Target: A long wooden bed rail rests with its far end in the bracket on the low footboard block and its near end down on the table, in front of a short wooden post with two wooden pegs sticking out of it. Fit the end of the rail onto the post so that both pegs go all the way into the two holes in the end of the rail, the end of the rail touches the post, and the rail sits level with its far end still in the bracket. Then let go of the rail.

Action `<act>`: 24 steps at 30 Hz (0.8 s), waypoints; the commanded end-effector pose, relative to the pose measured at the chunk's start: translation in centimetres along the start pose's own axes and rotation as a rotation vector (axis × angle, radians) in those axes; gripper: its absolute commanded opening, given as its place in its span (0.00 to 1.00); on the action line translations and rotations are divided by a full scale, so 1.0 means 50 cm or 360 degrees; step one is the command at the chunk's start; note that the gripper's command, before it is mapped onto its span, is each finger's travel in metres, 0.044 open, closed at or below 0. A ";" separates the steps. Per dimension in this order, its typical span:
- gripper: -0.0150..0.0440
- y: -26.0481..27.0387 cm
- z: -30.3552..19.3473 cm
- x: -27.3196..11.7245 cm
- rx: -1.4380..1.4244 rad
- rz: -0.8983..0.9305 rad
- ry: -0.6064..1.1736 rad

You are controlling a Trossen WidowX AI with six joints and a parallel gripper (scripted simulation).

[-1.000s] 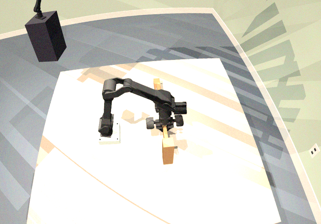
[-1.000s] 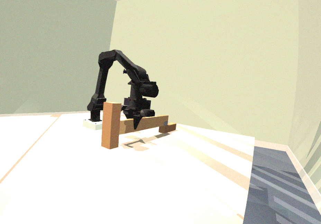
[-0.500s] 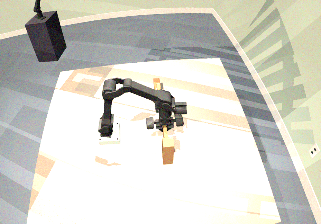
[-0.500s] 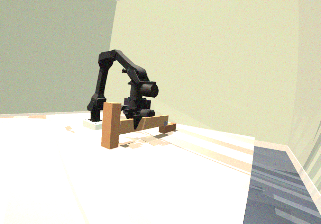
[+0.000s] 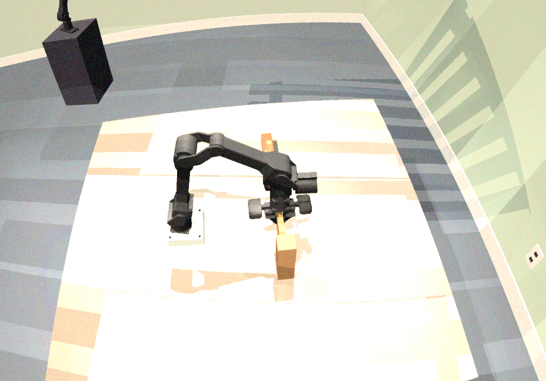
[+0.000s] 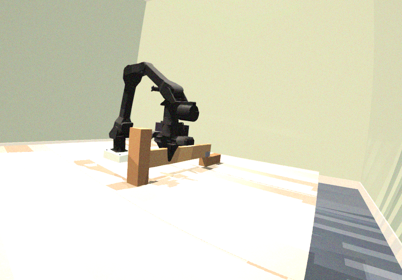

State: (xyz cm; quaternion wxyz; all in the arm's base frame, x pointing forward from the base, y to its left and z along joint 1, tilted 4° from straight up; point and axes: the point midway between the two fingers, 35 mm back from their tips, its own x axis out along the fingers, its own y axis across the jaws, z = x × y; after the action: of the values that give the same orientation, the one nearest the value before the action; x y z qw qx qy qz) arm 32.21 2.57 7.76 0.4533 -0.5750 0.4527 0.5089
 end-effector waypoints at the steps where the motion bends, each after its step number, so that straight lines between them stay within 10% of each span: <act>1: 0.25 0.001 0.002 -0.001 0.0000 -0.0002 0.0002; 24: 0.25 0.000 0.000 0.002 0.0000 -0.0002 0.0002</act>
State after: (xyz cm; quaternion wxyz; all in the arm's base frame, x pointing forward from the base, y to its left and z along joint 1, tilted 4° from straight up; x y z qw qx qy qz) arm 32.16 2.65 7.66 0.4532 -0.5752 0.4529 0.5086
